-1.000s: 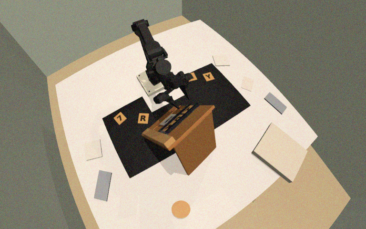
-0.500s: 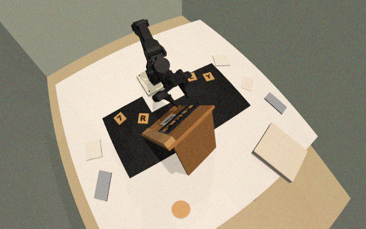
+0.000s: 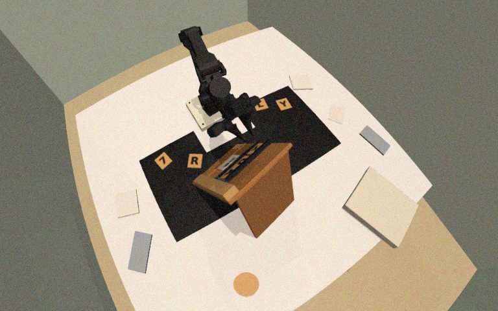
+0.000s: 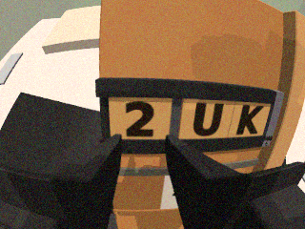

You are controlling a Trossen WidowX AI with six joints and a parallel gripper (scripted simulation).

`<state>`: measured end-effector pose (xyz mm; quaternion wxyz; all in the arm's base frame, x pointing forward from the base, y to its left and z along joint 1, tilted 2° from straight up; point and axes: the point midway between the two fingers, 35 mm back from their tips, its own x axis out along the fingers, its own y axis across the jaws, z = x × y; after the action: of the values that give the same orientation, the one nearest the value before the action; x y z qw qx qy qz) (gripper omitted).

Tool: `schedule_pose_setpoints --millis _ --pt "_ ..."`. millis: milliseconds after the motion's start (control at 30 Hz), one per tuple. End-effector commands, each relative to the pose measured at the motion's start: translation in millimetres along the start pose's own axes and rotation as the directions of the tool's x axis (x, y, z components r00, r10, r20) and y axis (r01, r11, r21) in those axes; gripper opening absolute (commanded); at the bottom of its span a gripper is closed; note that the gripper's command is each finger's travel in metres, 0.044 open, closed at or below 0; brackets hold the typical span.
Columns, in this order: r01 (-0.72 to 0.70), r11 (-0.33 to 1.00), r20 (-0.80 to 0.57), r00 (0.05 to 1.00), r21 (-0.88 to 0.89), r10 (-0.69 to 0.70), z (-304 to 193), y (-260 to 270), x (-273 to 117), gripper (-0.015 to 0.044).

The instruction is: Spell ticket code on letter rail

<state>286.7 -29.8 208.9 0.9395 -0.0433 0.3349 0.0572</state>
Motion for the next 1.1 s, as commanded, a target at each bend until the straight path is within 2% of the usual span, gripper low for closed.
schedule_pose_setpoints --millis 0,67,400,633,867,933,1067 --pt "0.0 1.0 0.0 1.0 0.0 0.0 0.0 -0.1 0.3 0.0032" --pt "0.0 1.0 0.0 1.0 0.0 0.0 0.0 -0.1 0.3 0.0" --pt "-0.001 1.0 -0.007 1.0 0.002 0.001 0.3 0.2 0.6 0.0" --pt "-0.026 0.999 -0.293 0.955 0.044 0.038 11.9 14.1 11.0 0.0" --pt "-0.013 1.0 -0.583 0.812 0.016 0.02 19.9 33.4 17.3 0.0" --pt "-0.009 1.0 -0.63 0.777 0.001 0.008 21.1 37.2 17.8 0.0" --pt "-0.008 1.0 -0.635 0.772 -0.001 0.006 21.2 37.6 17.9 0.0"
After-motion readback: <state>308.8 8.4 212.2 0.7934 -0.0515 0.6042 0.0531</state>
